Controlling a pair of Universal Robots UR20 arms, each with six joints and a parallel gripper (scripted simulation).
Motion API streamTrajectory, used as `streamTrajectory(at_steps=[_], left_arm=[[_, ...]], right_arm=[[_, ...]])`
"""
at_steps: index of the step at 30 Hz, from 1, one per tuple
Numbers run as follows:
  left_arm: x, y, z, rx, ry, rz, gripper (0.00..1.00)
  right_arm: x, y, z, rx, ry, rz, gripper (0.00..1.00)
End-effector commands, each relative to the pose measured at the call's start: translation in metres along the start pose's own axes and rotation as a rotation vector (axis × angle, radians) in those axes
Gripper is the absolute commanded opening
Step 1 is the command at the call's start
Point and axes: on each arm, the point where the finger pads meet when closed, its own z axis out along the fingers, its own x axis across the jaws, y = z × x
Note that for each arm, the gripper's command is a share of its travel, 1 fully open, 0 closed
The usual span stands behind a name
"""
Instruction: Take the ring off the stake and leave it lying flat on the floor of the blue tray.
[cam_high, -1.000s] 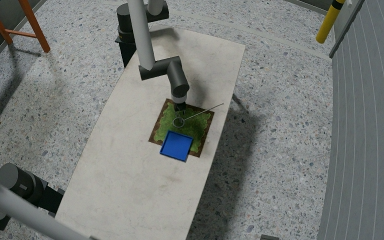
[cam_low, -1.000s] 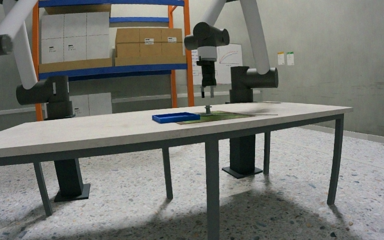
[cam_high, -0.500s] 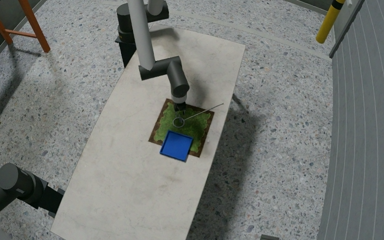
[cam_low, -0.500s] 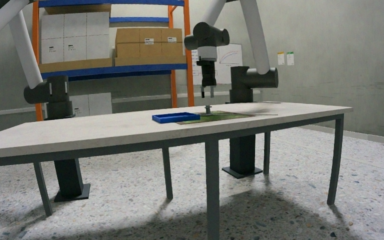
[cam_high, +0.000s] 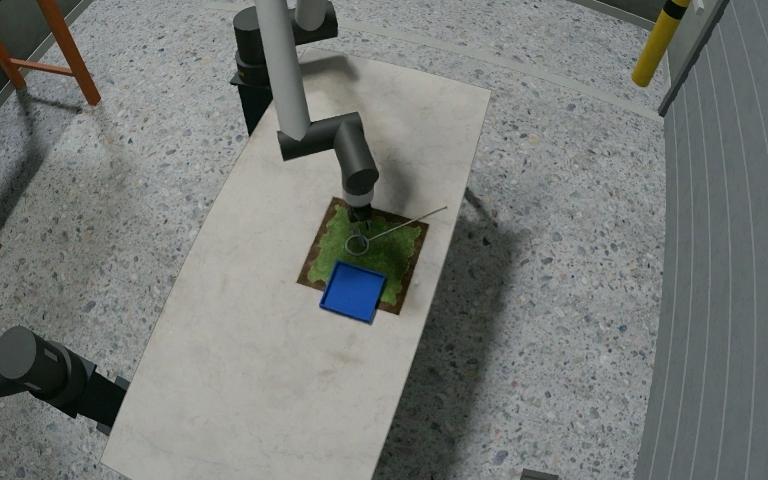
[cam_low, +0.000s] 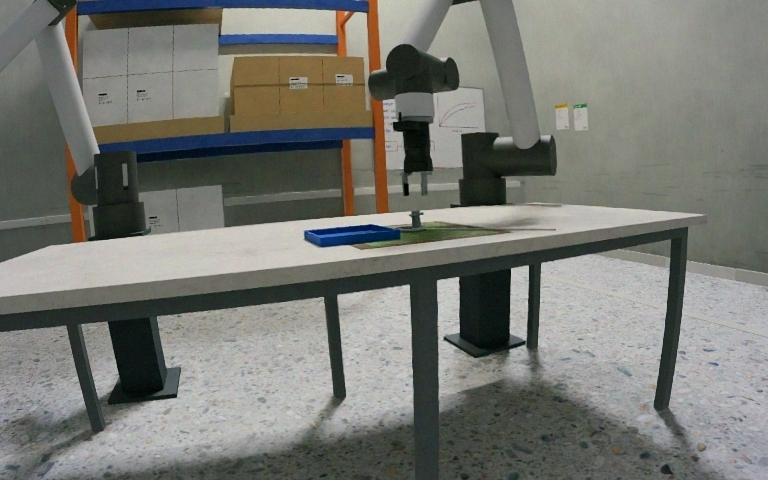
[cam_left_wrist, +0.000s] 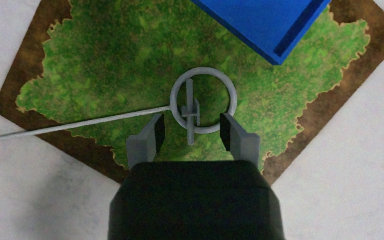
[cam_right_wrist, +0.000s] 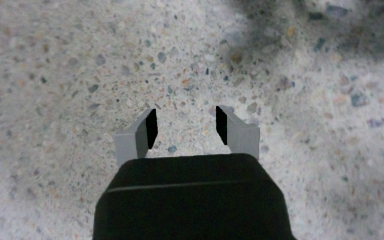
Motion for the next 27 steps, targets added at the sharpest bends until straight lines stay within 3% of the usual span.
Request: streamTrajectory(at_steps=[1,6,11,20,27], left_arm=[[0.0,-0.001,-0.001,0.002,0.0,0.0,1.0],[0.0,-0.001,-0.001,0.002,0.0,0.0,1.0],[0.0,-0.001,-0.001,0.002,0.0,0.0,1.0],[0.0,-0.001,-0.001,0.002,0.0,0.0,1.0],[0.0,-0.001,-0.001,0.002,0.0,0.0,1.0]], right_arm=[[-0.087,0.018,0.013,-0.023,0.107,0.057,1.0],[-0.167,0.021,0.024,-0.064,0.189,0.11,1.0],[-0.22,0.018,0.03,-0.099,0.237,0.144,1.0],[-0.255,0.014,0.034,-0.125,0.266,0.167,1.0],[-0.261,0.014,0.035,-0.129,0.271,0.171,1.0]])
